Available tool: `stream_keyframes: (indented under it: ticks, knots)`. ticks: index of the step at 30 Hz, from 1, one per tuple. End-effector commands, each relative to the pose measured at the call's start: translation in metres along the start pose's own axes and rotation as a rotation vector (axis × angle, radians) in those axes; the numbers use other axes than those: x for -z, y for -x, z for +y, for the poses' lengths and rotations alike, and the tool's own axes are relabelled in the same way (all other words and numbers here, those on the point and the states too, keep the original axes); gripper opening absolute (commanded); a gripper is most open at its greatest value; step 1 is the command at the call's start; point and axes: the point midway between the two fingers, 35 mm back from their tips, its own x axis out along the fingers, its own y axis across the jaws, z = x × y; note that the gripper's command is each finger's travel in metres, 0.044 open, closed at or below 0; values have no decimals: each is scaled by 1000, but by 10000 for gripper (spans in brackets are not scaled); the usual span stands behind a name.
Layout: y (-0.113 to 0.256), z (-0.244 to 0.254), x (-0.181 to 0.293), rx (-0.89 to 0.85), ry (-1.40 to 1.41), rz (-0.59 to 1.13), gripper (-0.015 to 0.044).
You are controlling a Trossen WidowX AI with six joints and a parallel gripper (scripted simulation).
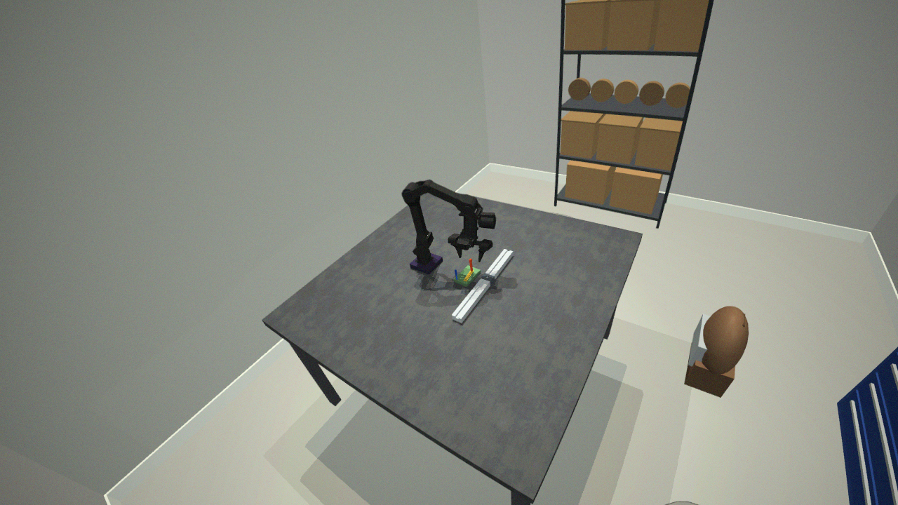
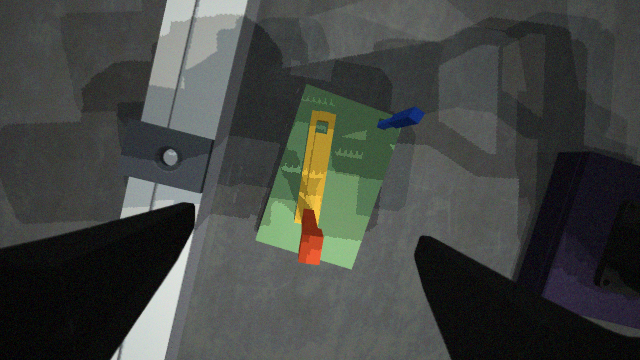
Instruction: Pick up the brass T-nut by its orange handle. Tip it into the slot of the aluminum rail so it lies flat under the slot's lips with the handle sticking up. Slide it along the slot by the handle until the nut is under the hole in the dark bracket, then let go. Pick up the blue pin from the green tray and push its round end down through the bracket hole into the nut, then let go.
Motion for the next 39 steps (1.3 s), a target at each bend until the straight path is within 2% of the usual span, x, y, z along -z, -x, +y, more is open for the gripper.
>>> stream_keyframes:
  ticks: [1,26,39]
  knots:
    - [-8,-1,2,5,-5,1,440]
    - [-44,-2,13,6,-5,1,440]
    - [-44,-2,13,6,-5,1,99]
